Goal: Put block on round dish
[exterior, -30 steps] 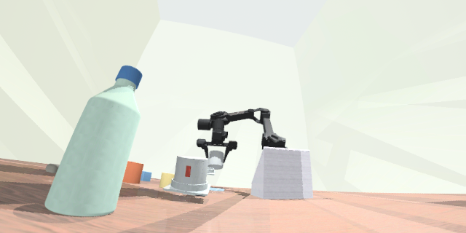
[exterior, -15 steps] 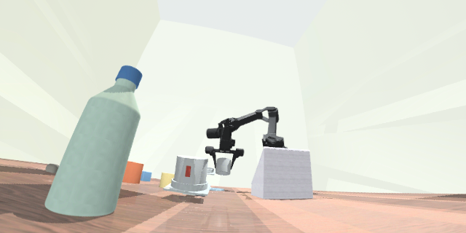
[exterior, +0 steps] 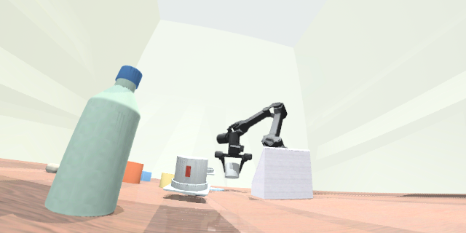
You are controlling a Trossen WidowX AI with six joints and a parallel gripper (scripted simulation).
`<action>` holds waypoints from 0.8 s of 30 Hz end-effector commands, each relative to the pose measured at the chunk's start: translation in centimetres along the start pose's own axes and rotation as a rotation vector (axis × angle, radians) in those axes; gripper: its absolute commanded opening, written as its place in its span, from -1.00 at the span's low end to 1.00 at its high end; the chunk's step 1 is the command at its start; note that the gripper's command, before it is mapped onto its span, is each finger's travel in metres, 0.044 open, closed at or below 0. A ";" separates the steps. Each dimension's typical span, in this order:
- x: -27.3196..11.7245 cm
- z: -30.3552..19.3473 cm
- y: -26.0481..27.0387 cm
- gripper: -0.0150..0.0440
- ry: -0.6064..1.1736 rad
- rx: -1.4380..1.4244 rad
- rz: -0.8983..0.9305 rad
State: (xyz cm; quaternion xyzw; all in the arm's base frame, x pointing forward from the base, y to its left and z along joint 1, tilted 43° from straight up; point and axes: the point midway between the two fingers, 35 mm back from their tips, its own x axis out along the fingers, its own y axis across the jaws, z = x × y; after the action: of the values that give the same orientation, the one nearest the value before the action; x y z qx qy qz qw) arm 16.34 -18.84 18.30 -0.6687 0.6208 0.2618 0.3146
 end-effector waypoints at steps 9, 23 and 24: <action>2.3 -0.6 1.0 -0.49 0.017 -0.013 -0.002; 4.8 -0.6 1.1 -0.49 0.019 -0.014 -0.002; 5.0 -0.6 1.1 -0.49 0.019 -0.014 -0.002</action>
State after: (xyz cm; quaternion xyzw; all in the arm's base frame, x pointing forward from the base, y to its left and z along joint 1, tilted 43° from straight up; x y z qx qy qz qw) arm 15.65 -22.48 15.49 -0.6732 0.6239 0.2545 0.3046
